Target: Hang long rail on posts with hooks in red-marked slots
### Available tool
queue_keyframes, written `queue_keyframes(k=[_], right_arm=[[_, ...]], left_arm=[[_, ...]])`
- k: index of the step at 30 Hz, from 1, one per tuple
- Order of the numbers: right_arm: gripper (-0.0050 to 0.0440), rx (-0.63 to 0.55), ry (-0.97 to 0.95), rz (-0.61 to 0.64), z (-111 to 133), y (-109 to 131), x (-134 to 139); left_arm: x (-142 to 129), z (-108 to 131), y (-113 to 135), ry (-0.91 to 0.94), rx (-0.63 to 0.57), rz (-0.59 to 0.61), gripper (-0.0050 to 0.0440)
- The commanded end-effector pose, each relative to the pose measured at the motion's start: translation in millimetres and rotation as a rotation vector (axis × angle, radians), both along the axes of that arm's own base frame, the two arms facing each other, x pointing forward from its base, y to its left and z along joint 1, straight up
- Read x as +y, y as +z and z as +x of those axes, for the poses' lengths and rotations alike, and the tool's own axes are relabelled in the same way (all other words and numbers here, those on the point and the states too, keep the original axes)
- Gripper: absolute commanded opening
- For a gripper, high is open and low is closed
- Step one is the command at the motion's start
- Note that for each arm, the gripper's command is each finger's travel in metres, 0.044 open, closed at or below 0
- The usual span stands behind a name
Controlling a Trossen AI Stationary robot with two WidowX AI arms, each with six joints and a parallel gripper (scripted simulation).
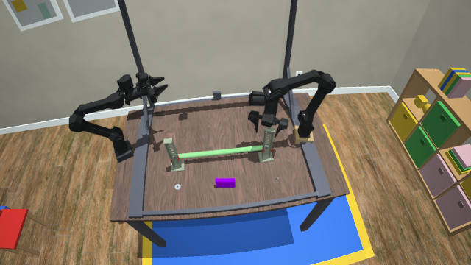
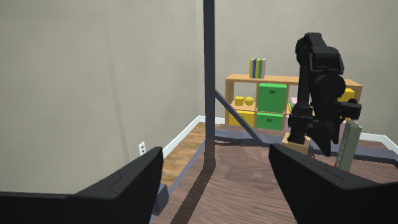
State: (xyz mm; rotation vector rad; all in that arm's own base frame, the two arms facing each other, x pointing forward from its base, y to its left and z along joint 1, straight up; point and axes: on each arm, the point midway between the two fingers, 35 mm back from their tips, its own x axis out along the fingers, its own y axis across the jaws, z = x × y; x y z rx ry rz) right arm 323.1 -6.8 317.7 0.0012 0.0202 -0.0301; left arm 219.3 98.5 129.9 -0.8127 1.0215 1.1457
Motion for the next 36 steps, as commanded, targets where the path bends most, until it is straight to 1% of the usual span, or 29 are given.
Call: queue_keyframes(k=[1, 12, 13, 16, 18, 20, 22, 23, 25, 29, 35, 36], right_arm=[[0.0315, -0.083, 0.037, -0.004, -9.8, 8.8, 8.5], [0.0315, -0.082, 0.033, -0.004, -9.1, 8.4, 7.6], [0.0315, -0.083, 0.033, -0.004, -9.1, 9.2, 7.6], [0.0315, -0.089, 0.03, -0.002, -8.8, 12.7, 6.8], [0.0315, -0.089, 0.03, -0.002, -8.8, 12.7, 6.8], [0.0315, -0.089, 0.03, -0.002, -8.8, 12.7, 6.8], [0.0315, -0.089, 0.03, -0.002, -8.8, 12.7, 6.8], [0.0315, -0.089, 0.03, -0.002, -8.8, 12.7, 6.8], [0.0315, -0.089, 0.03, -0.002, -8.8, 12.7, 6.8], [0.0315, -0.089, 0.03, -0.002, -8.8, 12.7, 6.8], [0.0315, -0.089, 0.03, -0.002, -8.8, 12.7, 6.8], [0.0315, -0.089, 0.03, -0.002, -8.8, 12.7, 6.8]], left_arm=[[4.1, -4.0, 1.0, 0.007, 0.001, 0.01, 0.044], [3.4, -0.8, 3.9, 0.007, -0.012, 0.008, 0.044], [2.0, -1.8, 0.9, 0.006, -0.009, 0.005, 0.044], [-5.2, 8.0, 0.5, -0.003, -0.05, -0.012, 0.044], [-16.3, 22.8, 7.3, -0.04, -0.11, -0.02, 0.044], [-16.3, 22.8, 7.3, -0.04, -0.11, -0.02, 0.044], [-34.0, 40.5, 17.6, -0.117, -0.183, -0.03, 0.044], [-42.7, 46.8, 17.7, -0.173, -0.211, -0.033, 0.044], [-51.8, 57.3, 21.1, -0.263, -0.272, -0.027, 0.044], [-59.4, 74.3, 35.9, -0.419, -0.392, 0.018, 0.044], [-66.9, 89.4, 59.4, -0.623, -0.536, 0.119, 0.044], [-66.9, 89.4, 59.4, -0.623, -0.536, 0.119, 0.044]])
